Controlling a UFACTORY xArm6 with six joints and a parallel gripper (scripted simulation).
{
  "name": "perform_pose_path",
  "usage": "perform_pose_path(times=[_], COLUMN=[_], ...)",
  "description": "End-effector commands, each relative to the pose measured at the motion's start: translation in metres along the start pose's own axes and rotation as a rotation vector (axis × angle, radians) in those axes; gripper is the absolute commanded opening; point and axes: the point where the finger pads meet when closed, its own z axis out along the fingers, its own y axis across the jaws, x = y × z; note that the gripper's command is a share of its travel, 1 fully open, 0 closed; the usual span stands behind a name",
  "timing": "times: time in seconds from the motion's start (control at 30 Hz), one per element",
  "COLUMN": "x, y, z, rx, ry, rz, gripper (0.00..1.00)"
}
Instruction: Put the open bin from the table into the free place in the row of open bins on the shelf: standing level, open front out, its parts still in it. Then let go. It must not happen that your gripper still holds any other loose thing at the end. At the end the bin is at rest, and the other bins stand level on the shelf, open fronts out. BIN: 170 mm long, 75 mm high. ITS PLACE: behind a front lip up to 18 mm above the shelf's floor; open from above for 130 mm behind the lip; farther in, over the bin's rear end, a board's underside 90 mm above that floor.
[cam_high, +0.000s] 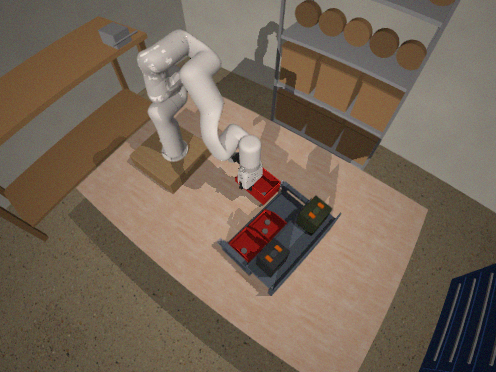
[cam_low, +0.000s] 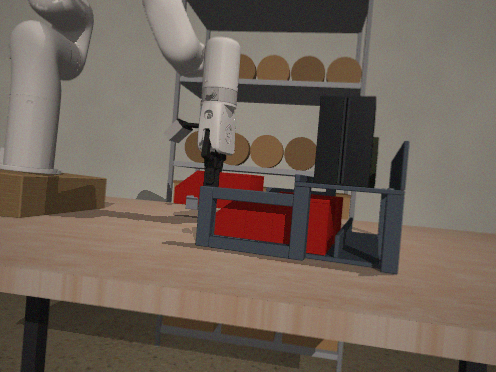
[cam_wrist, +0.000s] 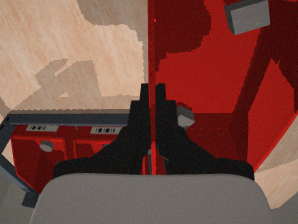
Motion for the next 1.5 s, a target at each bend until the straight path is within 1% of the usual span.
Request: perform_pose_path(times=[0.0, 0.67, 0.83, 1.23, 1.4, 1.47], x=[-0.001, 0.001, 0.007, 0.007, 0.012, 0.012], y=[0.000, 0.001, 0.001, 0.001, 0.001, 0.001], z=[-0.001, -0.001, 0.007, 0.007, 0.015, 0.015], rx=[-0.001, -0.001, -0.001, -0.001, -0.001, -0.001], ry=[-0.004, -0.004, -0.004, -0.004, -0.004, -0.004], rz=[0.000, 0.000, 0.000, 0.000, 0.000, 0.000], gripper=[0.00, 0.00, 0.00, 0.00, 0.00, 0.00])
